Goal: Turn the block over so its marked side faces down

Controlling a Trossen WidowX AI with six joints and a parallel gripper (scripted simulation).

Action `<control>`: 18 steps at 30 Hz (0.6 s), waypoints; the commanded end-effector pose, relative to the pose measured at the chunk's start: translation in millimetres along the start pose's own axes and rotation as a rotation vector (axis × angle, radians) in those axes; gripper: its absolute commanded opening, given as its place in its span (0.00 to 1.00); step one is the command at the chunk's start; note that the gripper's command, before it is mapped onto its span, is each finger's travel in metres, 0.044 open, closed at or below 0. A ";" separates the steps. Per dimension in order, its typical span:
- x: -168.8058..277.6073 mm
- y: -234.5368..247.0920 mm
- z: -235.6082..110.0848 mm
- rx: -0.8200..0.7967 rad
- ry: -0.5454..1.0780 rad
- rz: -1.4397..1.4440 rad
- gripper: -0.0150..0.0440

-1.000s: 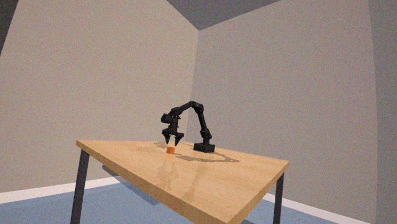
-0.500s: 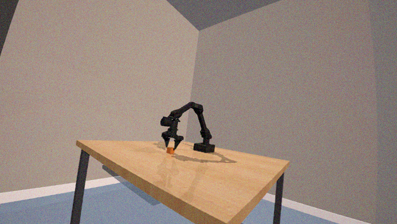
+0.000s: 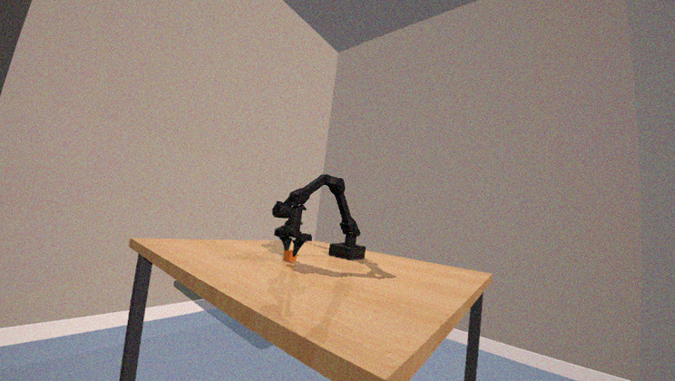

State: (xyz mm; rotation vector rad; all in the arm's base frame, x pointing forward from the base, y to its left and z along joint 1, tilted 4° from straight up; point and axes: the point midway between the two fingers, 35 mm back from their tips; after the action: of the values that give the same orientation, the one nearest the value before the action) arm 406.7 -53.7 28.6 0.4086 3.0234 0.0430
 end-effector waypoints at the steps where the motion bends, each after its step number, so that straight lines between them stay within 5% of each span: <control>1: 0.0 -0.4 0.8 0.004 0.000 0.001 0.50; 18: -0.2 -0.3 -4.0 0.004 0.000 0.001 0.25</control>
State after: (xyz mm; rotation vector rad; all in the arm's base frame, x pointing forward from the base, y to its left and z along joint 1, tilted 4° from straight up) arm 406.8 -53.8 28.6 0.4086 3.0231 0.0418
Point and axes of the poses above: the point midway between the two fingers, 35 mm back from their tips, its own z axis out along the fingers, its own y axis across the jaws, x = y × z, and after that the axes turned 13 degrees about z, right-handed
